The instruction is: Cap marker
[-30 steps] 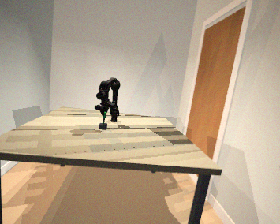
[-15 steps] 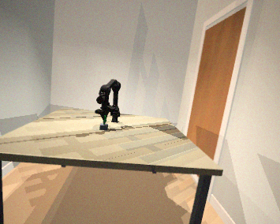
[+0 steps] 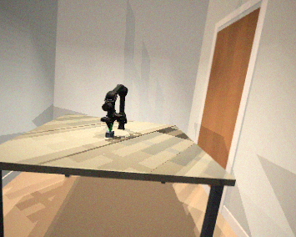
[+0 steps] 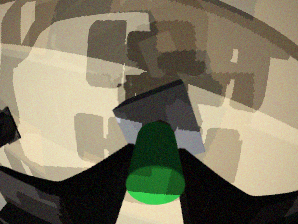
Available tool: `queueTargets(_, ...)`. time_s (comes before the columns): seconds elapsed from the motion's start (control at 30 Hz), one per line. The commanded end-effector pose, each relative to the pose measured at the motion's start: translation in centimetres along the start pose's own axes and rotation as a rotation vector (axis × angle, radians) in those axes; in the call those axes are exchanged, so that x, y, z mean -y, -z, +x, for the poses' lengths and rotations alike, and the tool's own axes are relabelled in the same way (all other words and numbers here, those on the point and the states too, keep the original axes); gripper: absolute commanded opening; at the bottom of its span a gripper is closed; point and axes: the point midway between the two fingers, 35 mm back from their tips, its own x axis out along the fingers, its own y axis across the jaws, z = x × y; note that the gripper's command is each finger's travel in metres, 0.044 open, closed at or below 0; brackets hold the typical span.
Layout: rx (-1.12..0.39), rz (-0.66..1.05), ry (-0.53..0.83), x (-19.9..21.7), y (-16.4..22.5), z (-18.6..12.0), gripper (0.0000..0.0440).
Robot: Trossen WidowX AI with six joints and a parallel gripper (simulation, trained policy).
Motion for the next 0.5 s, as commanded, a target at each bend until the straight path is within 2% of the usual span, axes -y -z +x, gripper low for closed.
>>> queueTargets(0.0, -0.006, -0.018, -0.054, -0.81, 0.03, 1.62, 0.0073)
queueTargets(0.47, -0.019, -0.042, -0.041, -0.59, 0.35, 2.06, 0.0097)
